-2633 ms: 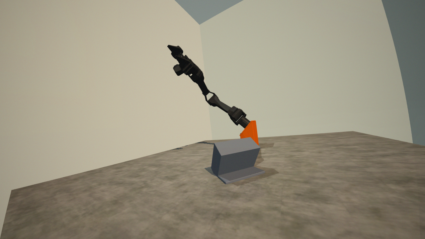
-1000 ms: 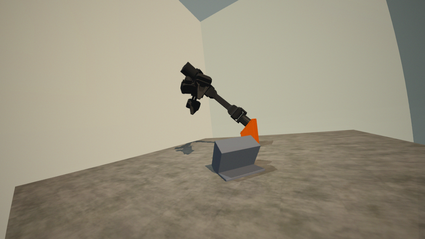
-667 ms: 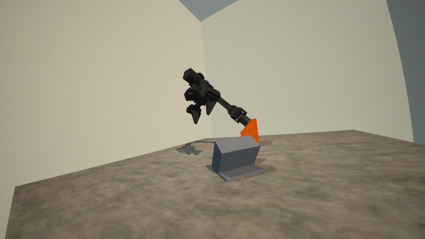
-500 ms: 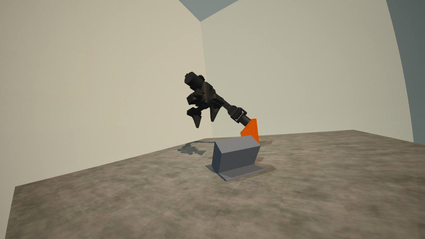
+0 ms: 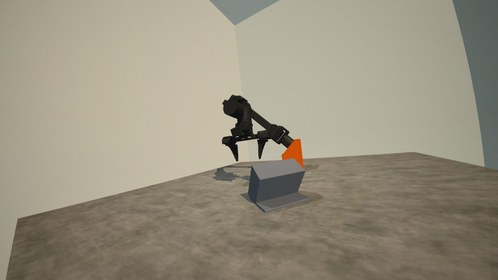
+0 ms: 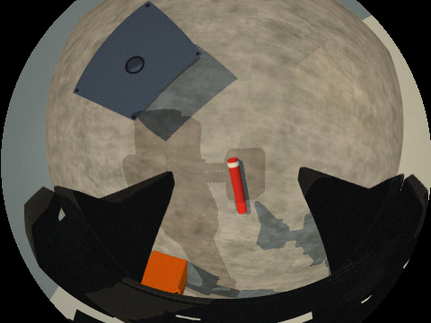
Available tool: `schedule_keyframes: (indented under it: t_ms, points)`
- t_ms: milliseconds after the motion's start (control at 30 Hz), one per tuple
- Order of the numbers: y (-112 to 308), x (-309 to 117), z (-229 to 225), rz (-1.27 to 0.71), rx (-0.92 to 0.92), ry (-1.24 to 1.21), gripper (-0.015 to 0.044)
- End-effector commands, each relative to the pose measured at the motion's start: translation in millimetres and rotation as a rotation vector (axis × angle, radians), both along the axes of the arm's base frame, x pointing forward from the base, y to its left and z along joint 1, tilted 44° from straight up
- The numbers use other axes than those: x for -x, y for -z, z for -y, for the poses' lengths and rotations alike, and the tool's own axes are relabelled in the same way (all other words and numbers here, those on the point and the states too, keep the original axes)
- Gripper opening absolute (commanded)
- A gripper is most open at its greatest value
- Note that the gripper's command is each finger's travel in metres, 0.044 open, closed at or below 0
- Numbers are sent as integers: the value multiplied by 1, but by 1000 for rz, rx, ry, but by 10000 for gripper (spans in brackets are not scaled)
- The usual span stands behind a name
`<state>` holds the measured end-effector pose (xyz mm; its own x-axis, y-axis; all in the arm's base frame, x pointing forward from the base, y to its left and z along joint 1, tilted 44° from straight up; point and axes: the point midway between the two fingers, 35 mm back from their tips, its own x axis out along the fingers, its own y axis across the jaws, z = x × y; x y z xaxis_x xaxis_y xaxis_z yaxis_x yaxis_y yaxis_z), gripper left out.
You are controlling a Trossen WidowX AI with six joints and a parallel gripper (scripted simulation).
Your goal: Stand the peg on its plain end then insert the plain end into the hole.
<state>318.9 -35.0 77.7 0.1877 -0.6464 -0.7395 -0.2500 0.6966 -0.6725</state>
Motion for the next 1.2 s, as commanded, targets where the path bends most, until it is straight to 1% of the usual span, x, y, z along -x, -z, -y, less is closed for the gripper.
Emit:
schedule_keyframes:
  t_ms: [0,133,1167]
  points:
    - [8,11,10,-110,47,-28,440]
    - [13,18,16,-188,75,-52,440]
    - [44,12,45,-188,72,-50,440]
